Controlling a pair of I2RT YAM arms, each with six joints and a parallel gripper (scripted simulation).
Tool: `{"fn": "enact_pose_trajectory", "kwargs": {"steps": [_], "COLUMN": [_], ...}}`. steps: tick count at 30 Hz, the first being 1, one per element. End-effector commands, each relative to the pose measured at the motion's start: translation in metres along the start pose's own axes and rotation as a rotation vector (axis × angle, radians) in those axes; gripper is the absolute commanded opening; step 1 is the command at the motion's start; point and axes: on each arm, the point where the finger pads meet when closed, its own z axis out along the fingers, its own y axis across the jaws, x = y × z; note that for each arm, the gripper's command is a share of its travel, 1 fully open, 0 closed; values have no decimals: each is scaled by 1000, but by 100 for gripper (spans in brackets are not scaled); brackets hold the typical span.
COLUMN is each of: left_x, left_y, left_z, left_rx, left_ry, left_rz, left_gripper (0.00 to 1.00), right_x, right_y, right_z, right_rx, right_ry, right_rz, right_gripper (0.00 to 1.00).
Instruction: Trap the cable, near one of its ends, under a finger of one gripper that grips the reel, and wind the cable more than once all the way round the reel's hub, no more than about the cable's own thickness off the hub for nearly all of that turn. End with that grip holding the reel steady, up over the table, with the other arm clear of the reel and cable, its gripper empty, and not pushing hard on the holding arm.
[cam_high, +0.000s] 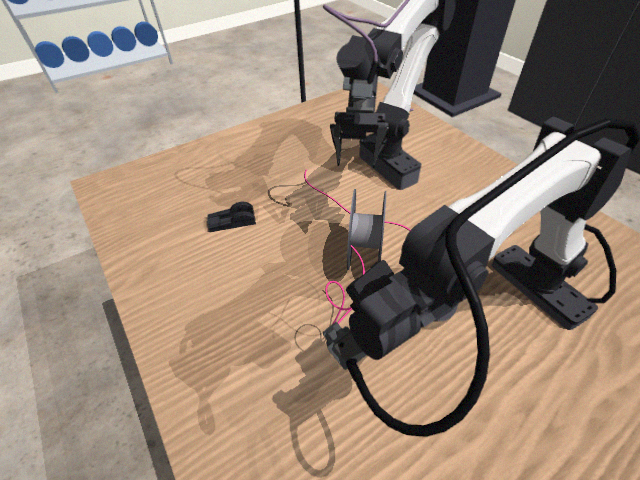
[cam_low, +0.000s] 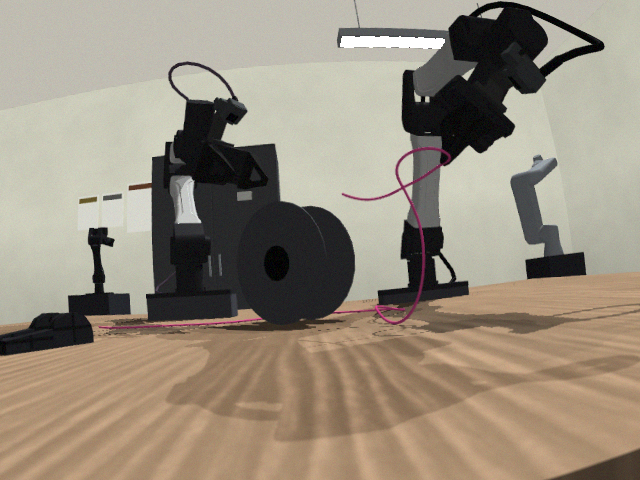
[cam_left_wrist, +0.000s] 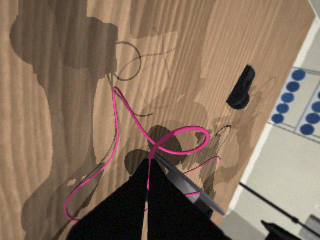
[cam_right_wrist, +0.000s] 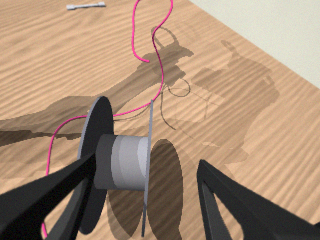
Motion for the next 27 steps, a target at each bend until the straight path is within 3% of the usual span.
{"fn": "enact_pose_trajectory", "kwargs": {"steps": [1, 17, 27], "left_x": [5, 5, -2], "left_y": [0, 0, 0], "left_z": [5, 5, 2], "left_rx": [12, 12, 14], "left_ry": [33, 31, 19], "left_rz": [-10, -9, -4], "left_gripper": [0, 0, 0], "right_x": [-3, -7, 8], "right_y": [-1, -3, -1], "right_z": [3, 1, 11], "right_rx": [6, 13, 4], "right_ry": [-16, -27, -9], "right_rz": [-2, -3, 1], "right_gripper": [75, 75, 75]}}
